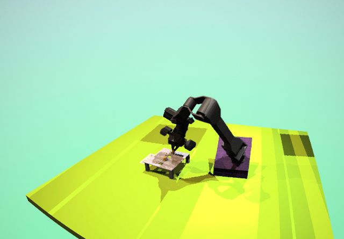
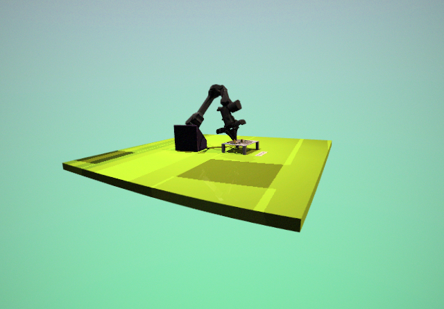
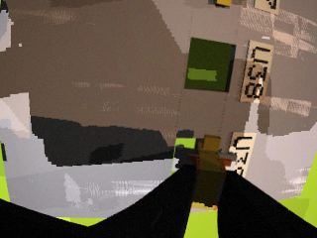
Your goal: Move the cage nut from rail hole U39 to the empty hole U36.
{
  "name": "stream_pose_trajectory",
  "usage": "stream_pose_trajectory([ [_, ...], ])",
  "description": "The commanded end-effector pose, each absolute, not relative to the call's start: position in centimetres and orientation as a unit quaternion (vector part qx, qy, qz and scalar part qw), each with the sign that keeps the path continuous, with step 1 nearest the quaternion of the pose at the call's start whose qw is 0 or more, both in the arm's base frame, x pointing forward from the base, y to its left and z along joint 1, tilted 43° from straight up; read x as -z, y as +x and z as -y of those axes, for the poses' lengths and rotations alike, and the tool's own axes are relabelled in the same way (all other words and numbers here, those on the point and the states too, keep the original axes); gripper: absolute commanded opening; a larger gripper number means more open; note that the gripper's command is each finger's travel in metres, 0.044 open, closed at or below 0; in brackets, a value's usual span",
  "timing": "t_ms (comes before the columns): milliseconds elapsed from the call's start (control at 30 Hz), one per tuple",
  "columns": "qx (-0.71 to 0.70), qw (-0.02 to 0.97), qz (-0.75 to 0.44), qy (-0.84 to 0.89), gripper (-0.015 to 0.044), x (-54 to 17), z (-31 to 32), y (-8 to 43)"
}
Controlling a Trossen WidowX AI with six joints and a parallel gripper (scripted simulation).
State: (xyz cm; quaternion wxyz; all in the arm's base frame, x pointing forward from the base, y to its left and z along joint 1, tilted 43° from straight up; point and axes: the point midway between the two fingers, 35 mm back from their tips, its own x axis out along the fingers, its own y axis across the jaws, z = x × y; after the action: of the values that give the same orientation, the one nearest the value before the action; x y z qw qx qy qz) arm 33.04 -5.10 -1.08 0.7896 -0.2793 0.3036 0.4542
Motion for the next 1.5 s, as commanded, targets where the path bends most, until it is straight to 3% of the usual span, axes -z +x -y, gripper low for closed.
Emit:
stream_pose_trajectory([
  [0,-0.458,0.788,-0.303,-0.278,0.0028,1.19,5.06,33.04],
  [1467,-0.478,0.776,-0.31,-0.27,0.0028,1.04,5.25,33.24],
])
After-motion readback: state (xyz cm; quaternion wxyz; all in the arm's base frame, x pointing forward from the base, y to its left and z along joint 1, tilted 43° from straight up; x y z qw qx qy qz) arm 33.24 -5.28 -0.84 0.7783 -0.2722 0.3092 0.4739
